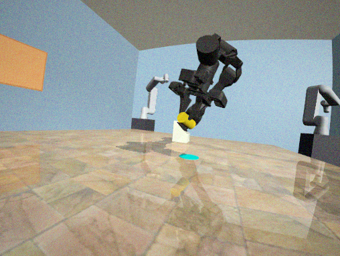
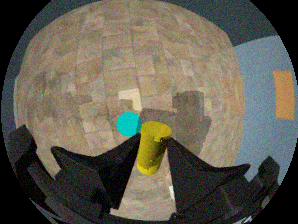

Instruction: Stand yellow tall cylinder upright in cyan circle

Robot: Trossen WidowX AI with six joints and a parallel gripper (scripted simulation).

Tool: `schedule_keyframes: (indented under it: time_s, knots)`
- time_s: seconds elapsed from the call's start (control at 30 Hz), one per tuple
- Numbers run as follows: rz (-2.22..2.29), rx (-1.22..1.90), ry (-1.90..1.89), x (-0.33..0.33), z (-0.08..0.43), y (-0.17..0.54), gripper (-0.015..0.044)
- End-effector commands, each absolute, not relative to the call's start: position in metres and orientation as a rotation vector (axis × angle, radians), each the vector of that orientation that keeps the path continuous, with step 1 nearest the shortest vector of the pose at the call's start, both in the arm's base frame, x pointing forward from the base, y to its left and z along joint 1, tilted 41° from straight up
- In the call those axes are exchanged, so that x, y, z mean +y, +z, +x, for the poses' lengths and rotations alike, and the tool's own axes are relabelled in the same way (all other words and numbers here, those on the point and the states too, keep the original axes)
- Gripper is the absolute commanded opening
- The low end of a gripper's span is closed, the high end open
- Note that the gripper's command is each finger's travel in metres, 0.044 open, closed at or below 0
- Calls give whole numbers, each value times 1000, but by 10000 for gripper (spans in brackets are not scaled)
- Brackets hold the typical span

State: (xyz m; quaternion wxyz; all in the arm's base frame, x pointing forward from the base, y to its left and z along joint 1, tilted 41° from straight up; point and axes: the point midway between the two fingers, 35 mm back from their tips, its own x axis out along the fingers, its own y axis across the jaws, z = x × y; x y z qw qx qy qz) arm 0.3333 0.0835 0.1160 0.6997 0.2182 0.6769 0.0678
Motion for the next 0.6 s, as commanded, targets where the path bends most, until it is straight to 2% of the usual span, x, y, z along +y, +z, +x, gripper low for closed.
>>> schedule_keyframes:
  time_s: [0.0,0.57]
  knots:
    - [476,1492,132,83,332,115,105]
    - [426,1403,75,85,333,110,105]
